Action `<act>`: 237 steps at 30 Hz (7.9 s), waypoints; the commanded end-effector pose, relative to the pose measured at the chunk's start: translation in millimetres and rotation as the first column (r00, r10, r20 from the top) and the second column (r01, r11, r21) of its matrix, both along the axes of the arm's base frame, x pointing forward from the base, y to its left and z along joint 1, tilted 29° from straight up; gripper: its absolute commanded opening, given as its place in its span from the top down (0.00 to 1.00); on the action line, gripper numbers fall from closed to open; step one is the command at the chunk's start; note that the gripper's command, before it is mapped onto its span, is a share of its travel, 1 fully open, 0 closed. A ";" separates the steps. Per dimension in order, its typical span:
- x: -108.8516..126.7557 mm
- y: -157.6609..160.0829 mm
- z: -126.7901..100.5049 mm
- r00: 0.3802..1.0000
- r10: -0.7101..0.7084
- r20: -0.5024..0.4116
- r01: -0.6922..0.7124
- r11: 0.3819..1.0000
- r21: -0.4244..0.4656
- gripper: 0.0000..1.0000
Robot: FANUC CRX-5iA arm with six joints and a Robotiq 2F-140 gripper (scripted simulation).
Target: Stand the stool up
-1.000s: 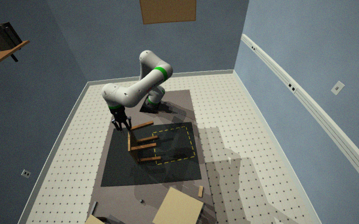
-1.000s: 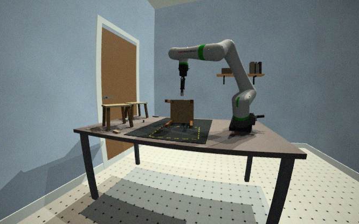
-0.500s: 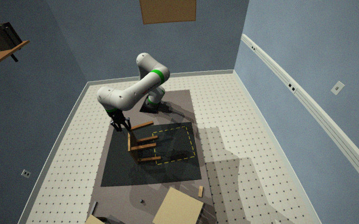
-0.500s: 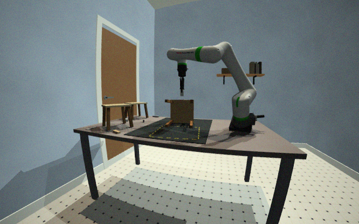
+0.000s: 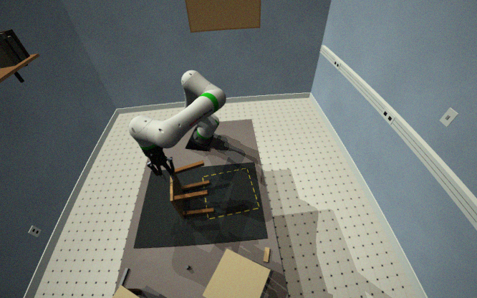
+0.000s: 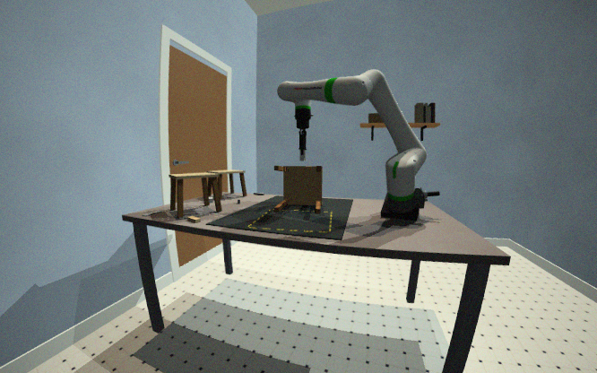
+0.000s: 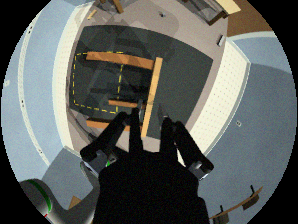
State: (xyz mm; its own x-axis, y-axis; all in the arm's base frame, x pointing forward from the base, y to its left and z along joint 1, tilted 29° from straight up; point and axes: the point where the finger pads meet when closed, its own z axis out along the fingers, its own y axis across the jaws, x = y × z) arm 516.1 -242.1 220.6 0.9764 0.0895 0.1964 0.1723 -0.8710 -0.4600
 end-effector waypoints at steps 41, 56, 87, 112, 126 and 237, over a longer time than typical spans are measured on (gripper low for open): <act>8.5 30.1 -54.7 1.000 -0.001 0.001 0.001 1.000 -0.001 0.67; 12.8 45.9 -83.0 1.000 -0.001 0.001 0.001 1.000 -0.001 0.67; 12.9 46.5 -84.1 1.000 -0.001 0.001 0.001 1.000 -0.001 0.90; 12.7 46.9 -83.8 1.000 -0.005 0.001 0.005 1.000 -0.019 0.90; 12.1 47.9 -81.6 1.000 -0.019 0.008 0.020 0.996 -0.091 0.90; -54.9 366.3 106.8 0.957 -0.116 0.266 0.277 0.084 -0.957 0.90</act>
State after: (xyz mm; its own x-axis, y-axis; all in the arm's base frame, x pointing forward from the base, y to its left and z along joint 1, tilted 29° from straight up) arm 461.2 122.5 326.8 0.9765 0.0903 0.1959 -0.1084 -0.5796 0.8077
